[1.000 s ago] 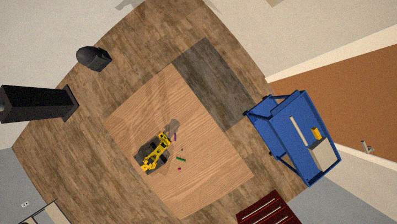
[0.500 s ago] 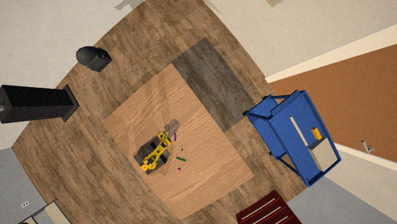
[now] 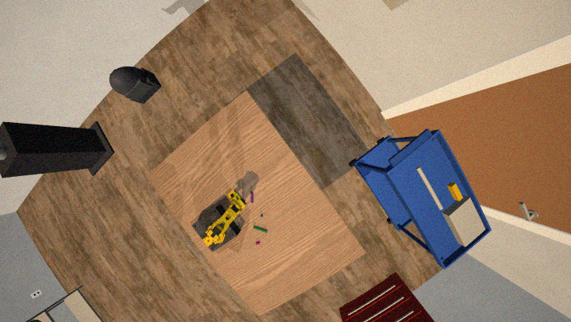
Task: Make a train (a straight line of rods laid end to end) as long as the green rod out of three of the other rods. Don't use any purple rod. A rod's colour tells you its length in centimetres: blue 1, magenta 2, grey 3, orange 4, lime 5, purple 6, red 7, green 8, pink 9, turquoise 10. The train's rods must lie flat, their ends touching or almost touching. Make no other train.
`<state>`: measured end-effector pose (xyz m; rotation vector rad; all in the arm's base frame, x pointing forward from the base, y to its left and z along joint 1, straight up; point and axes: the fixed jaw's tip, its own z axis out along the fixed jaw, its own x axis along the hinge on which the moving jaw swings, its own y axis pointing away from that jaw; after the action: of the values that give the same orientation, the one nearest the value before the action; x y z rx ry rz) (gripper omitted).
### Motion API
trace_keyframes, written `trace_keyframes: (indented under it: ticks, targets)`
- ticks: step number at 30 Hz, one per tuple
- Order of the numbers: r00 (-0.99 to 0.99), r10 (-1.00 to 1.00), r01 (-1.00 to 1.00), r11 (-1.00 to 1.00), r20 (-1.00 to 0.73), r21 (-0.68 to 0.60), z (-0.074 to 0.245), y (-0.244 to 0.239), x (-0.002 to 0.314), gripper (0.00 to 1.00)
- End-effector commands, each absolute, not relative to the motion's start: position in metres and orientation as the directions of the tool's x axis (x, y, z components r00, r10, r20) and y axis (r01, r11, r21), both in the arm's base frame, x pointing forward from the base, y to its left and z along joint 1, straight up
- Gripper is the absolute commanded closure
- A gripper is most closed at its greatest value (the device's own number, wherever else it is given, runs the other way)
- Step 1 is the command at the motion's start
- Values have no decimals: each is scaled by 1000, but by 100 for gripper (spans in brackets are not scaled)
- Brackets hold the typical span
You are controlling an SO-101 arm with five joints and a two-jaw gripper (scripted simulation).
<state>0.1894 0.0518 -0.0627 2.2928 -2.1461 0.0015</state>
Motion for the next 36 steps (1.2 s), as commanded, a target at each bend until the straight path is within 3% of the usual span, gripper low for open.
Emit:
trace_keyframes:
  ticks: [1, 36]
  targets:
    - [64, -998, -998, -64, 6, 27, -68, 52, 183, 100]
    - [64, -998, -998, -64, 5, 23, -74, 52, 183, 100]
